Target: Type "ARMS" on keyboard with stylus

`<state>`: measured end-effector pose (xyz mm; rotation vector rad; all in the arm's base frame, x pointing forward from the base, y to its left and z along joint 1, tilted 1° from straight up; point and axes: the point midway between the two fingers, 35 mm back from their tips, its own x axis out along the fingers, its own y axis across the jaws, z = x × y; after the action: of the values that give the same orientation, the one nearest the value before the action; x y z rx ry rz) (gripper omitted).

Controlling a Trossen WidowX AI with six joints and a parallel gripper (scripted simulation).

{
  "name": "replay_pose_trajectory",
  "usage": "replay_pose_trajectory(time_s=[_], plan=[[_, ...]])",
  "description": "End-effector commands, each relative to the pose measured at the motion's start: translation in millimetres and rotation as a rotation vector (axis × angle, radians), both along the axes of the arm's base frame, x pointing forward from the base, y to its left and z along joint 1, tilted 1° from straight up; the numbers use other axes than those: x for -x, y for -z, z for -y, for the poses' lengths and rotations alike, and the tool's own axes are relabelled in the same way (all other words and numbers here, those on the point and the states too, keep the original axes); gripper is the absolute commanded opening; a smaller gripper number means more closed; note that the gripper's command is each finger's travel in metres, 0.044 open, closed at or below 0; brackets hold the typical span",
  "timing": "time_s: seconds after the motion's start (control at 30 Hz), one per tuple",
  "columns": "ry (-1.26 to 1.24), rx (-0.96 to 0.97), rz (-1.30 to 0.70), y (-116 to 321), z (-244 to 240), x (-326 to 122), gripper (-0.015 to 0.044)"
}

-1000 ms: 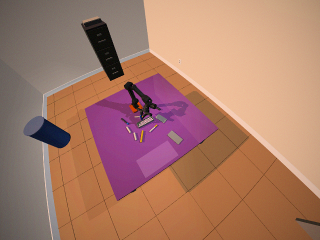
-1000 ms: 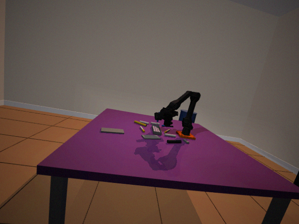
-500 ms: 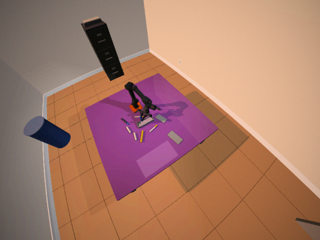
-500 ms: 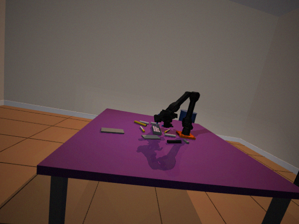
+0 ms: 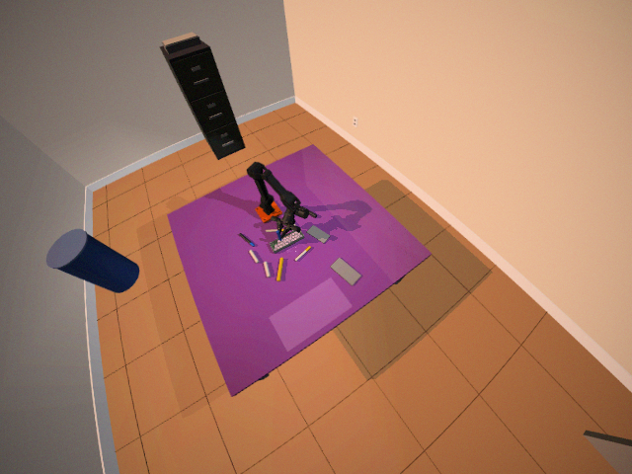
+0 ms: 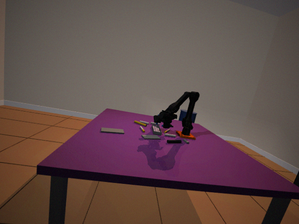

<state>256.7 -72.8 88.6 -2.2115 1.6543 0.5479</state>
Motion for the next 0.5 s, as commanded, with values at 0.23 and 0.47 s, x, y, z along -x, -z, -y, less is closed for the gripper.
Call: replay_pose_trajectory(time_s=[0.23, 0.47], plan=[[-0.002, 0.004, -0.007, 6.6, 0.4, 0.3, 0.0081], [-0.002, 0.004, -0.007, 9.4, 0.5, 0.2, 0.0081]])
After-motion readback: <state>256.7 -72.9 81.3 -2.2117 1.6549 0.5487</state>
